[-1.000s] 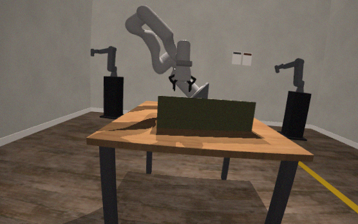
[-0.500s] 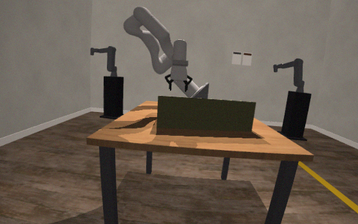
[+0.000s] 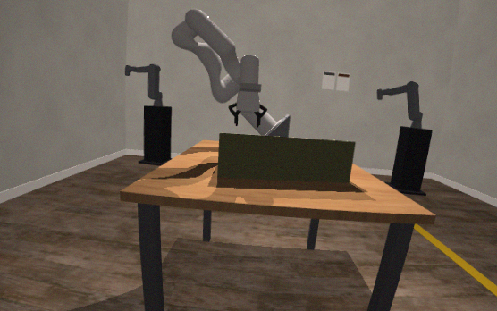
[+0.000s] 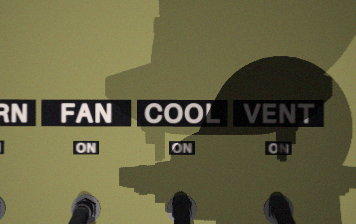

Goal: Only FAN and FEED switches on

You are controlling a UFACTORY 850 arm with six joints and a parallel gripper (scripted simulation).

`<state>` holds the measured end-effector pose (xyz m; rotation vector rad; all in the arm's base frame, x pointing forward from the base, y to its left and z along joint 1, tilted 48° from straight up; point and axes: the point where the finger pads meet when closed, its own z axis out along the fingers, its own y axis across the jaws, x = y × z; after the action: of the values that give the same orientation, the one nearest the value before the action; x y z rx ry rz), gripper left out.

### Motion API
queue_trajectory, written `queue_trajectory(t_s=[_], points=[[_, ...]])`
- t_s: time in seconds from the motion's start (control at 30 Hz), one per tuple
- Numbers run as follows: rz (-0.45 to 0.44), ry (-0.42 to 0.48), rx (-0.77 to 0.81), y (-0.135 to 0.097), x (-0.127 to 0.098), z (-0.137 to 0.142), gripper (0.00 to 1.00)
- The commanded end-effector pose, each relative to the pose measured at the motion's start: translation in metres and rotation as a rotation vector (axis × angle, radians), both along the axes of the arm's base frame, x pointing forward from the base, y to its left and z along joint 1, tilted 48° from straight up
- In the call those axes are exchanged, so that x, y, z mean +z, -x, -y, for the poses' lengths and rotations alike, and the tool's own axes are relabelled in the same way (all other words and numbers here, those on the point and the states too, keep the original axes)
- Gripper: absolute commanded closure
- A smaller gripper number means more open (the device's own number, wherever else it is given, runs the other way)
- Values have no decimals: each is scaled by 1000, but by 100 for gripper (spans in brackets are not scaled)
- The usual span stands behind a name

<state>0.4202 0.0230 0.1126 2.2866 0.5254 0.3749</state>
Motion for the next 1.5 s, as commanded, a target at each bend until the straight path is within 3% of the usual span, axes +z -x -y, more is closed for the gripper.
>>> queue_trajectory(t_s=[0.0, 1.03, 1.47], points=[[1, -1, 0, -1, 0, -1, 0], [1, -1, 0, -1, 1, 0, 0], [1, -1, 0, -7, 20, 16, 0]])
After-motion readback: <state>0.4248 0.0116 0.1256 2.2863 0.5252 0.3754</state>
